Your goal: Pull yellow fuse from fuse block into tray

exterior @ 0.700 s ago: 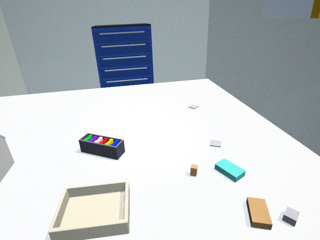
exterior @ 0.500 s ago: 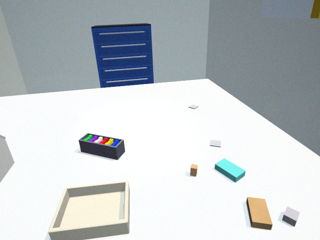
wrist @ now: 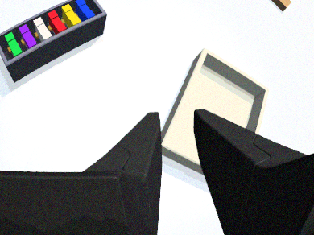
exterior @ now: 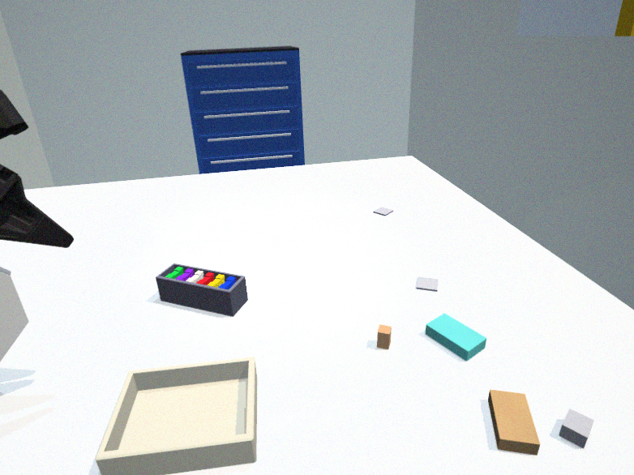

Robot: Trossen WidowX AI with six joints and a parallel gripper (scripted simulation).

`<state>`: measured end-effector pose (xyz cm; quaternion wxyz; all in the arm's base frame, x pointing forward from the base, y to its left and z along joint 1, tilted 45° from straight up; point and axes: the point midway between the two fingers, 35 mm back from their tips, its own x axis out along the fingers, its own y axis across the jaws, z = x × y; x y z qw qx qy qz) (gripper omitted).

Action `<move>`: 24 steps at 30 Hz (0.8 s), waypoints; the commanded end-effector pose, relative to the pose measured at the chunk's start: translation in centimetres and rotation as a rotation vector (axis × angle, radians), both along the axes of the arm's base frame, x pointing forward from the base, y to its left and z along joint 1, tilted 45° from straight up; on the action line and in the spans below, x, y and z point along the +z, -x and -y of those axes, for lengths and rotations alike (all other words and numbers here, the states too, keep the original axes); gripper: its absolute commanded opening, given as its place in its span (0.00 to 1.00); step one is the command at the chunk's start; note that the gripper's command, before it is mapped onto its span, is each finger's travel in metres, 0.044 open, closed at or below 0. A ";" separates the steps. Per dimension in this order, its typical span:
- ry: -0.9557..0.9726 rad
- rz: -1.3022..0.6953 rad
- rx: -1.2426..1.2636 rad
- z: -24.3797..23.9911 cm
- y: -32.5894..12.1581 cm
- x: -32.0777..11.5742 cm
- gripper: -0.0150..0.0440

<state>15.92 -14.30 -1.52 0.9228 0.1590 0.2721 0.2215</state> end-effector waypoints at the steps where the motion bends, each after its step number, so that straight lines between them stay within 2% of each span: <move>1: 0.040 -0.077 0.189 -1.2 -2.8 0.0 0.36; 9: 0.130 -0.162 0.490 -4.7 -8.4 0.6 0.36; 17: 0.257 -0.203 0.789 -11.6 -14.2 2.2 0.36; 24: 0.281 -0.204 0.838 -13.4 -15.6 2.8 0.36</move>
